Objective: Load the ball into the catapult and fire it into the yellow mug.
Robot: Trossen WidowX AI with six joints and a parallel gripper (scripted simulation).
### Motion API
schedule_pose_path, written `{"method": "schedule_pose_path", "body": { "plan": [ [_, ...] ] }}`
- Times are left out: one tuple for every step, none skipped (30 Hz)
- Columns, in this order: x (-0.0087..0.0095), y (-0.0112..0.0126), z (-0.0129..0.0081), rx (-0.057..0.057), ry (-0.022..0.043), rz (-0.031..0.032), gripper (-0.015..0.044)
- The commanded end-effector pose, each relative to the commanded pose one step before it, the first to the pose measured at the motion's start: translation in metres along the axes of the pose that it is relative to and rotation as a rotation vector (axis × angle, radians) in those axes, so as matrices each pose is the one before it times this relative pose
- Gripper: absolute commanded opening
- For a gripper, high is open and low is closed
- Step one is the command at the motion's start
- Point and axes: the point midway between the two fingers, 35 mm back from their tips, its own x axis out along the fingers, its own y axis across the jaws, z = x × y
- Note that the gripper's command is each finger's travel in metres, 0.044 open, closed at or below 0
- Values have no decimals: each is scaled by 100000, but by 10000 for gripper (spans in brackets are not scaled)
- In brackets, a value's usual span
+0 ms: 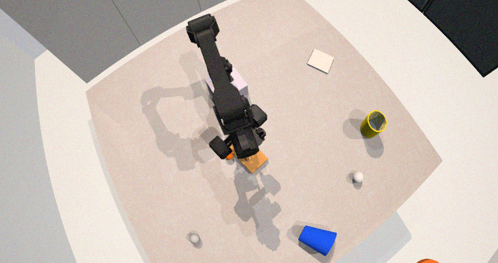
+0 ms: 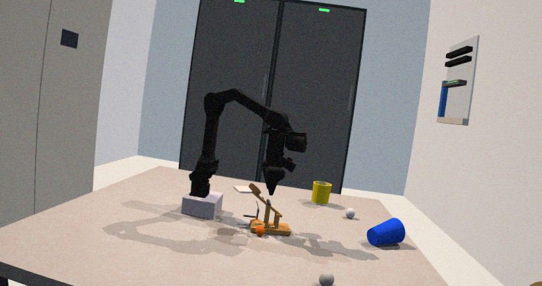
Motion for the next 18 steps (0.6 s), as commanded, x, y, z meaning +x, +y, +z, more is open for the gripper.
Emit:
{"method": "schedule_pose_path", "body": {
  "plan": [
    [138,310,-420,776,420,1765,387],
    [0,0,0,0,0,0,361],
    [0,0,0,0,0,0,335],
    [0,0,0,0,0,0,309],
    [0,0,0,0,0,0,282],
    [0,0,0,0,0,0,256],
    [0,0,0,0,0,0,230],
    [0,0,0,0,0,0,204],
    [0,0,0,0,0,0,177],
    [0,0,0,0,0,0,151],
    [0,0,0,0,0,0,125],
    [0,0,0,0,0,0,99],
    [0,0,0,0,0,0,72],
    [0,0,0,0,0,0,46],
    [0,0,0,0,0,0,20],
    [0,0,0,0,0,0,0],
    [0,0,0,0,0,0,0],
    [0,0,0,0,0,0,0]
  ]
}}
